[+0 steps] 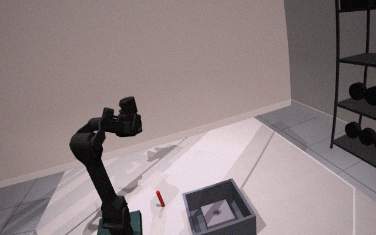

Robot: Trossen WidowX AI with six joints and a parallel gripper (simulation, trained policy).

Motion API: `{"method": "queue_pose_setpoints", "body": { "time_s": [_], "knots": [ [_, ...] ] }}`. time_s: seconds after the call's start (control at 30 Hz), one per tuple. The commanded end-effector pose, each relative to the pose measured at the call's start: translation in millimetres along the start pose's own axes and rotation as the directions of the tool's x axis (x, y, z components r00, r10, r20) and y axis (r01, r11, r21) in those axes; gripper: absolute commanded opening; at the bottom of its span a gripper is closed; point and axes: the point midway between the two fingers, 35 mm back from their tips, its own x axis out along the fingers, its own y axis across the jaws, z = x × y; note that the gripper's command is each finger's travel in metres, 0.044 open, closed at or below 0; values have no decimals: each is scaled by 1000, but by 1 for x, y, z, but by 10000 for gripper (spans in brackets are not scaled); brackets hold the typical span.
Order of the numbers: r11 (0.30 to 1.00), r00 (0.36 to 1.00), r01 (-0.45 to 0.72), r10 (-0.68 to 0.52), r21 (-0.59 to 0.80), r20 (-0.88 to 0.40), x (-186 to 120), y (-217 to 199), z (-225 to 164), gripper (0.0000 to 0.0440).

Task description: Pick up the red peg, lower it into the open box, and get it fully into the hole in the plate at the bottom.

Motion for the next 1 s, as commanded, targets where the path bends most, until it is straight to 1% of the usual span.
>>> {"method": "queue_pose_setpoints", "body": {
  "time_s": [0.0, 0.03, 0.23, 0.47, 0.7, 0.97],
  "knots": [
    [999, 999, 32, -32, 10, 9, -3, -5, 3, 420],
    [998, 998, 63, -63, 24, 16, -7, -9, 5, 438],
    [963, 971, 230, -236, 141, 31, -30, -35, 13, 440],
    [871, 906, 401, -423, 284, 18, -62, -61, 15, 440],
    [729, 810, 541, -586, 420, -28, -98, -81, 9, 440],
    [515, 676, 652, -728, 556, -119, -141, -95, -7, 440]
  ]
}}
